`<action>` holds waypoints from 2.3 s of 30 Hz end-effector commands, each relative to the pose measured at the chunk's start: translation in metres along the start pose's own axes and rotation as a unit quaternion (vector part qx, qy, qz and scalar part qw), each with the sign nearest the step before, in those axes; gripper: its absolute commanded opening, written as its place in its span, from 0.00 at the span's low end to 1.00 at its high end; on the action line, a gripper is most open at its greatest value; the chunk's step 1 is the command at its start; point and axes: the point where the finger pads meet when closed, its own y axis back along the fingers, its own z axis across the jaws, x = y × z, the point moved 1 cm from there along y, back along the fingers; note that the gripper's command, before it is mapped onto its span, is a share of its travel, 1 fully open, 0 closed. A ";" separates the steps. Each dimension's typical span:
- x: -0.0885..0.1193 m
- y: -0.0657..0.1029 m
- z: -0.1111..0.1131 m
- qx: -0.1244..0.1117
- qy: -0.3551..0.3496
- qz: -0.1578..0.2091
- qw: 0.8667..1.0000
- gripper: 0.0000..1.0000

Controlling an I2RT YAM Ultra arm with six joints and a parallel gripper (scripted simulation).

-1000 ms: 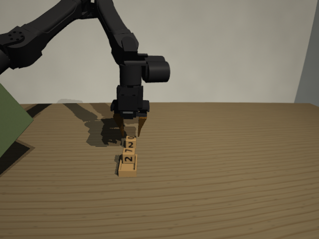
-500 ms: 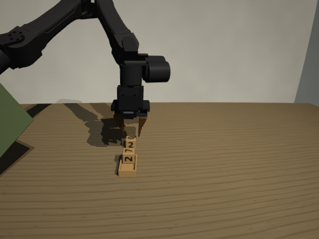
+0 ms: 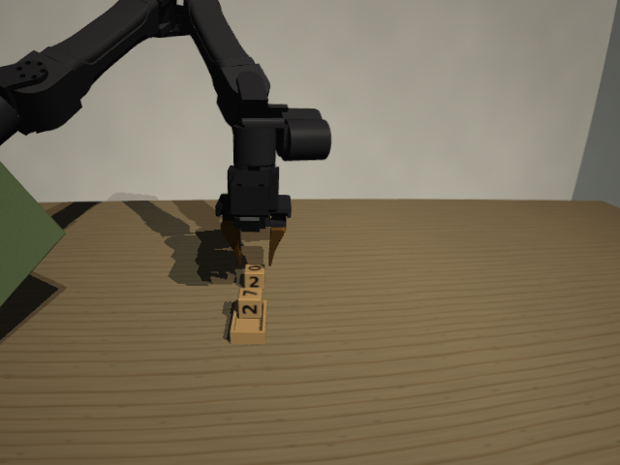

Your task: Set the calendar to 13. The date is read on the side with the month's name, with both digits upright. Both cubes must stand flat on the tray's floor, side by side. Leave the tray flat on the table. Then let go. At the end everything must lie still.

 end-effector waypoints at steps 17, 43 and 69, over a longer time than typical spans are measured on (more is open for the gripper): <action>-0.002 0.003 0.003 -0.006 -0.001 -0.004 1.000 0.45; -0.002 -0.024 0.003 -0.006 -0.001 -0.003 1.000 0.45; -0.002 -0.025 0.003 -0.006 -0.001 -0.003 1.000 0.45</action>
